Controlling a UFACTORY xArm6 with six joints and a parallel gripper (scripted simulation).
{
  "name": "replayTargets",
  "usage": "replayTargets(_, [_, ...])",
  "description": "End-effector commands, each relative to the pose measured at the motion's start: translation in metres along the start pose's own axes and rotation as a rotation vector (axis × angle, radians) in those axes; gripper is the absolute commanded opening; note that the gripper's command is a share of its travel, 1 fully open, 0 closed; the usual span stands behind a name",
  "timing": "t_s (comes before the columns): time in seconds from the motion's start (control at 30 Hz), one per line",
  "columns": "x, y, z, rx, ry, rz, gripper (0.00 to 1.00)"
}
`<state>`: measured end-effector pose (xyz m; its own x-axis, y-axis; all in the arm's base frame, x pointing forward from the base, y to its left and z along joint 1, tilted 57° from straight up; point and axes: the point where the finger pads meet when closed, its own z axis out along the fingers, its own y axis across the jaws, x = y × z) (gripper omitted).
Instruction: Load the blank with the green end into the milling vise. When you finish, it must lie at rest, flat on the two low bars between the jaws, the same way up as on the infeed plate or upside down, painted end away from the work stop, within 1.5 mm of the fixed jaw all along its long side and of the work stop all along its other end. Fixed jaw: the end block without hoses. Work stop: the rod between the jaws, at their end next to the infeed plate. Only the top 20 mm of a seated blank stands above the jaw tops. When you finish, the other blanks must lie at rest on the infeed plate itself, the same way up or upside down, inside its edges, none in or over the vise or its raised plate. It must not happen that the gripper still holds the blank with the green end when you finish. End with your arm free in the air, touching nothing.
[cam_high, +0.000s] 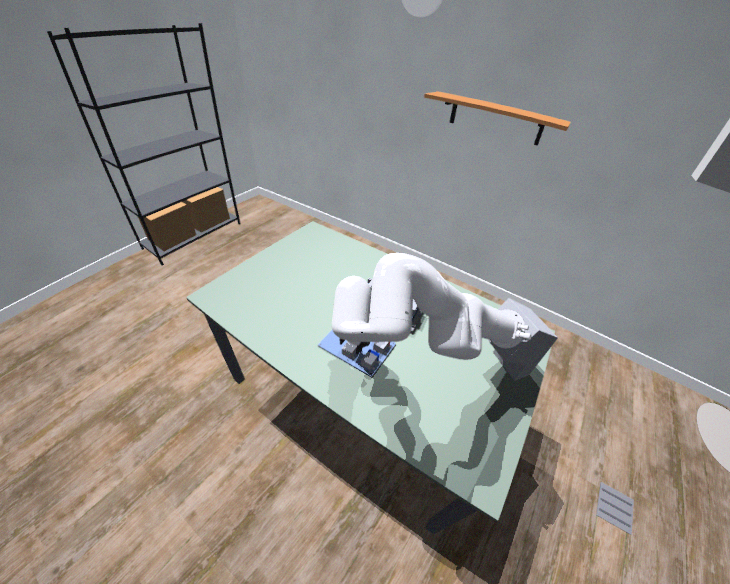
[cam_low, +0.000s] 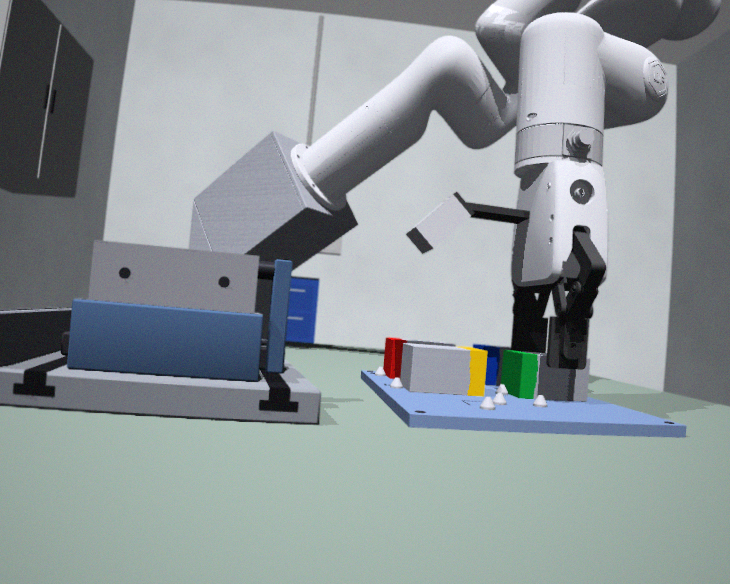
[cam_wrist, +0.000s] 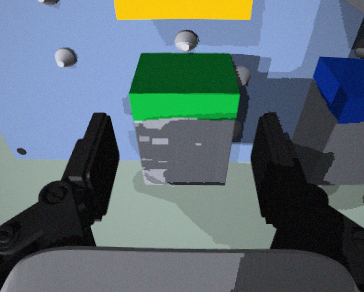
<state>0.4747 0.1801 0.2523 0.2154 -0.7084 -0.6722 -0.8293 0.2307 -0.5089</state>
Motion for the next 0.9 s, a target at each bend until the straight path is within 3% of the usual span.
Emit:
replayTargets(0.0, [-0.0003,-0.0008,0.0006,0.002,0.000,-0.001,0.80])
replayTargets(0.87, [-0.0003,-0.0008,0.0021,0.002,0.000,-0.001,0.80])
